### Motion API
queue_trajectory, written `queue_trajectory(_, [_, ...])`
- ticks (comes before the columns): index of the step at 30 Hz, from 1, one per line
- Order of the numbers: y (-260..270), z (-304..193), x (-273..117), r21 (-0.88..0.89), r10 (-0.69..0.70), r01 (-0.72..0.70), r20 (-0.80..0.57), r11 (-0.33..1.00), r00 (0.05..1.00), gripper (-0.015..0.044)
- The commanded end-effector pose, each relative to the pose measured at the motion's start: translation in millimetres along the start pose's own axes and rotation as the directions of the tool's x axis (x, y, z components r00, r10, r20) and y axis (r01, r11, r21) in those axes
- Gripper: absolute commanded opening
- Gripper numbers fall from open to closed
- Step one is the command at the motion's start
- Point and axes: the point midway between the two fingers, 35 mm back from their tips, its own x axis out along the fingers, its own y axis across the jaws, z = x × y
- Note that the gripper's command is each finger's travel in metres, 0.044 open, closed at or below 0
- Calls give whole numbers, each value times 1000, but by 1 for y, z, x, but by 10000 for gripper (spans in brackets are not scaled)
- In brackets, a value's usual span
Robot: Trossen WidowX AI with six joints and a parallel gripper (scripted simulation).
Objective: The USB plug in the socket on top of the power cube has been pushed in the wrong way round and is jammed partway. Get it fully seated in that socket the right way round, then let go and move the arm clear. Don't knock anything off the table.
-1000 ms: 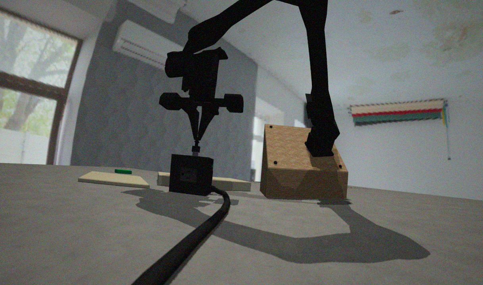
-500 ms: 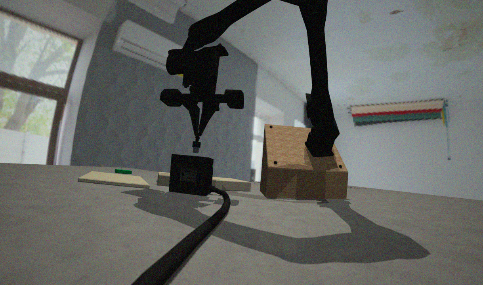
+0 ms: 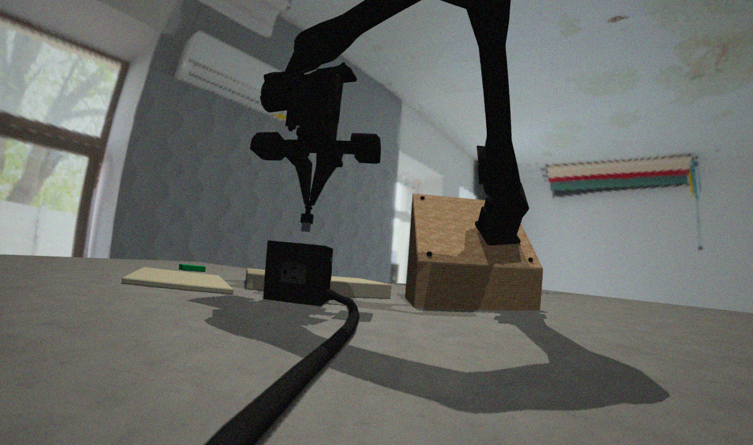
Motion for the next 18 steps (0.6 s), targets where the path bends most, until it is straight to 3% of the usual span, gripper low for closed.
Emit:
queue_trajectory(1, [-1, 0, -5, -9, -7, 7, -6, 1000, 1000, 0])
queue_trajectory(9, [-1, 0, -3, 38, -3, 3, -2, 999, 1000, 0])
queue_trajectory(18, [0, 0, -2, 272, -2, 2, 0, 962, 1000, 0])
